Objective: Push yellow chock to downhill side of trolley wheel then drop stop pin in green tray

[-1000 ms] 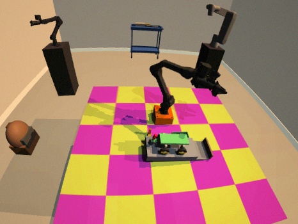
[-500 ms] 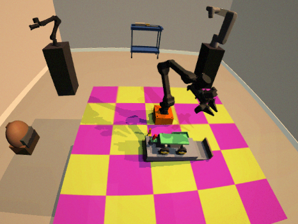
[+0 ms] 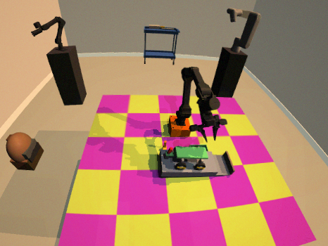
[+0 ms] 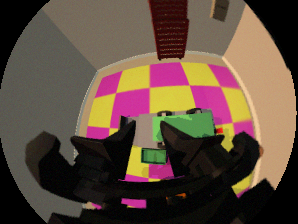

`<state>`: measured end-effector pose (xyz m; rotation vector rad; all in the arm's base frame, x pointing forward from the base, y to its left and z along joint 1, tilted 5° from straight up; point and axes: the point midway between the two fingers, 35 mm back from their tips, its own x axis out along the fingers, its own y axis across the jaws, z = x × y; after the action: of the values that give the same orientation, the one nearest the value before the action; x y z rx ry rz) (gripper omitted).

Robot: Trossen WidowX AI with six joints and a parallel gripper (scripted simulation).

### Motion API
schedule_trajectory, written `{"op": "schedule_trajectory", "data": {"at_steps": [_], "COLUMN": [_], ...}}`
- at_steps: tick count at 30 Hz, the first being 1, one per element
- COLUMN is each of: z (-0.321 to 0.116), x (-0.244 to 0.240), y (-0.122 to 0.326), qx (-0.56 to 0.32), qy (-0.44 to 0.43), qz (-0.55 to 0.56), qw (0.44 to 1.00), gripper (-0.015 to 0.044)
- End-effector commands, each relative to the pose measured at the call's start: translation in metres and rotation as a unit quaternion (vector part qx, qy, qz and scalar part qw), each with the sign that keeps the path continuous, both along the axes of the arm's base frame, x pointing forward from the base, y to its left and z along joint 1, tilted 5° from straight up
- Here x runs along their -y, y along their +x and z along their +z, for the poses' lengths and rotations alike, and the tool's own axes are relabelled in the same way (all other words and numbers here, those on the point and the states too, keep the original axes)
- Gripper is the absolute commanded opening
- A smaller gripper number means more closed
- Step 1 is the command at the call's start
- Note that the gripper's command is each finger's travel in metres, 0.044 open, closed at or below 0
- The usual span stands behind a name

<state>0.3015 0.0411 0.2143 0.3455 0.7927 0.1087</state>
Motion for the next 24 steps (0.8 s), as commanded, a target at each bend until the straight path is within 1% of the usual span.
{"op": "schedule_trajectory", "data": {"at_steps": [1,7,14,19,24], "z": [-0.015,-0.040,-0.061,-0.076,-0.099], "x": [0.030,0.076,0.118,0.143,0.163], "y": [-0.002,-0.015,-0.036,-0.056,-0.086], "qx": [-0.047,-0.122,-0.189,-0.233,-0.288], "qy": [0.015,0.044,0.081,0.109,0.148], "qz": [-0.075,-0.196,-0.321,-0.406,-0.493], "qw": [0.996,0.972,0.925,0.877,0.808], "gripper": [0.0190,0.0190,0.0190,0.0190,0.0190]}}
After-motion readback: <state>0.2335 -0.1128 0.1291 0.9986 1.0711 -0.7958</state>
